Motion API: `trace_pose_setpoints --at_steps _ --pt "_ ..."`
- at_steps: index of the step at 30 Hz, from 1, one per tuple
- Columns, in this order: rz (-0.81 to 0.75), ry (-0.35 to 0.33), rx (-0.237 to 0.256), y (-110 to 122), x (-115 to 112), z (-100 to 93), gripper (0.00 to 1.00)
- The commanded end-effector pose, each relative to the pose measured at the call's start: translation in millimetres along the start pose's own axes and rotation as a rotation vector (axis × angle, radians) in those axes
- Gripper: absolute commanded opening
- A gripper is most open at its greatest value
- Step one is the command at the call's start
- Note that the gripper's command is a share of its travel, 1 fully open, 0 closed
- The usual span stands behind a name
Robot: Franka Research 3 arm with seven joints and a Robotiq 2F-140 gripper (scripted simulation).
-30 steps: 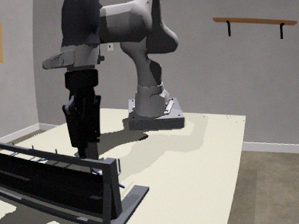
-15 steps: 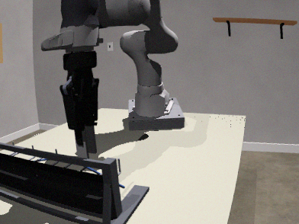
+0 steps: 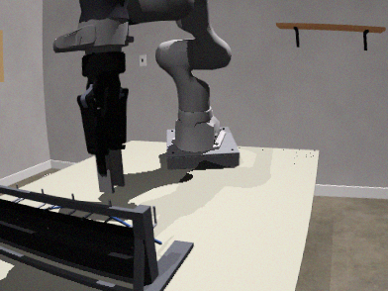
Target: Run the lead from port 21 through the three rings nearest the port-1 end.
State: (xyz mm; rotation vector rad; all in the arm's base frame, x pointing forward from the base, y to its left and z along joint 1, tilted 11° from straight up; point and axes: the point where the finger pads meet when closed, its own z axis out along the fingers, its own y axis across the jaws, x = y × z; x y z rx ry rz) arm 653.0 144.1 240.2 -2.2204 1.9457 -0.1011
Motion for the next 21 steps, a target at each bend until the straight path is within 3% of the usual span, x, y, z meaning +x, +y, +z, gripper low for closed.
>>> trace_pose_setpoints --at_steps 1,2,3,21 --pt "0.005 0.003 -0.008 2.2 0.2 -1.6 0.20" --pt "0.005 0.003 -0.008 2.2 0.2 -1.6 0.20" --pt "0.005 0.003 -0.008 2.2 0.2 -1.6 0.00" --pt "0.005 0.003 -0.008 2.2 0.2 -1.6 0.00"
